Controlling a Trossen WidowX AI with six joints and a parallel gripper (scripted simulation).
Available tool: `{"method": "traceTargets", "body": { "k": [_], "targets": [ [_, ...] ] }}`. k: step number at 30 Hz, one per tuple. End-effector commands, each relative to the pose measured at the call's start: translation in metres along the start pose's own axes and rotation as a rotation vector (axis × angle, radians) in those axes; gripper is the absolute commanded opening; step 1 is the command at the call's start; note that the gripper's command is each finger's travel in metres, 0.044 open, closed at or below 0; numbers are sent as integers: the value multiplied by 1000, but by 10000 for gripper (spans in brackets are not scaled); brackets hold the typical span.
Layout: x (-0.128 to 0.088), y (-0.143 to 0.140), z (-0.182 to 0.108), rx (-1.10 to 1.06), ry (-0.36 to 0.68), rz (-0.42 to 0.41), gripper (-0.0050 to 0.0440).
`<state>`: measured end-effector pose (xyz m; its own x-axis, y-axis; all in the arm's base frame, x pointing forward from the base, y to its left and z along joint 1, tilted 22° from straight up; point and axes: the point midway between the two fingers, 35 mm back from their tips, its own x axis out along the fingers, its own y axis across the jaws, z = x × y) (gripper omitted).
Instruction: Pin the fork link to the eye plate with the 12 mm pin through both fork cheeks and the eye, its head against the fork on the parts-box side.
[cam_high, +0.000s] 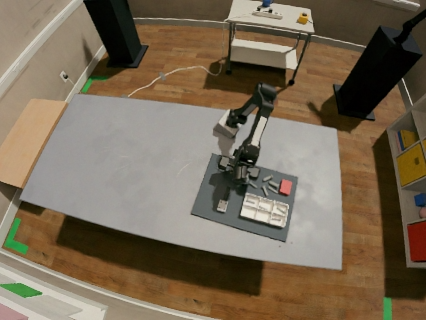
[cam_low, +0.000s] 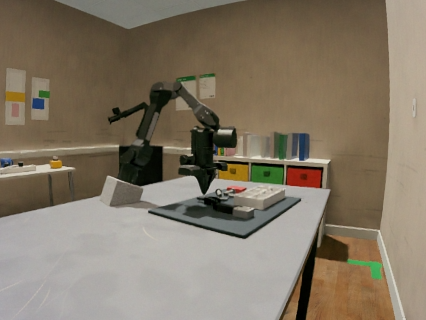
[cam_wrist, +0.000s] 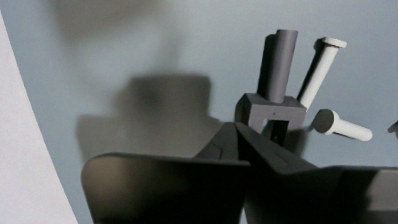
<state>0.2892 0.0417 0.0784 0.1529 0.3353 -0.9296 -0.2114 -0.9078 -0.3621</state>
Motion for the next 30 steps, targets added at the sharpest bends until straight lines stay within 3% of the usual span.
{"method": "traceTargets", "body": {
  "k": [1, 30],
  "targets": [
    [-14, -5, -7, -15, 44, -10, -50],
    [-35, -5, -6, -14, 42, -11, -50]
  ]
}}
